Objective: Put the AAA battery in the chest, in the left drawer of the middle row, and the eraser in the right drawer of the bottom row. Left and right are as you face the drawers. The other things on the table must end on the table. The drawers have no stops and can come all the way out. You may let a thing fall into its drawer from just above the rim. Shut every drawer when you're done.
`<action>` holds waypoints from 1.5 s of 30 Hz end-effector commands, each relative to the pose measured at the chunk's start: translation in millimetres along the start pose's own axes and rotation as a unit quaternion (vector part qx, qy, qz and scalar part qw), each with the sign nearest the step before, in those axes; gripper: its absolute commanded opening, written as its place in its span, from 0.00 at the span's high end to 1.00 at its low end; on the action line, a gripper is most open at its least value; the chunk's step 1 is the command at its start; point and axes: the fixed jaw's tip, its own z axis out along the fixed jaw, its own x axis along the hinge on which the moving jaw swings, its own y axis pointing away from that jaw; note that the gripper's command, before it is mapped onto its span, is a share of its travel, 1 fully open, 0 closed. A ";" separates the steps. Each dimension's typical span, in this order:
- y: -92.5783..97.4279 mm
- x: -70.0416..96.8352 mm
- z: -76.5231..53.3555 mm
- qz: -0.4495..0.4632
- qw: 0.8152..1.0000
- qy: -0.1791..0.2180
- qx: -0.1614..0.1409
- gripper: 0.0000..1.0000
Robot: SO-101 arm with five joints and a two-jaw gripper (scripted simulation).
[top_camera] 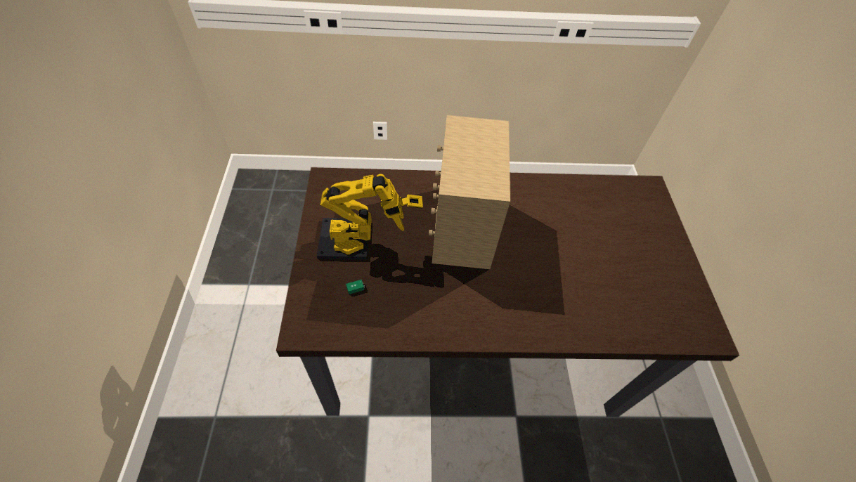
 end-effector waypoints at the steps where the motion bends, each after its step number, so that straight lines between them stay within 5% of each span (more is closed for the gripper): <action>1: 10.8 8.1 2.9 -0.039 0.997 0.064 -0.016 0.69; 5: 19.8 17.6 4.5 -0.078 0.988 0.129 -0.027 0.64; 45: 19.8 17.6 4.5 -0.078 0.988 0.129 -0.027 0.60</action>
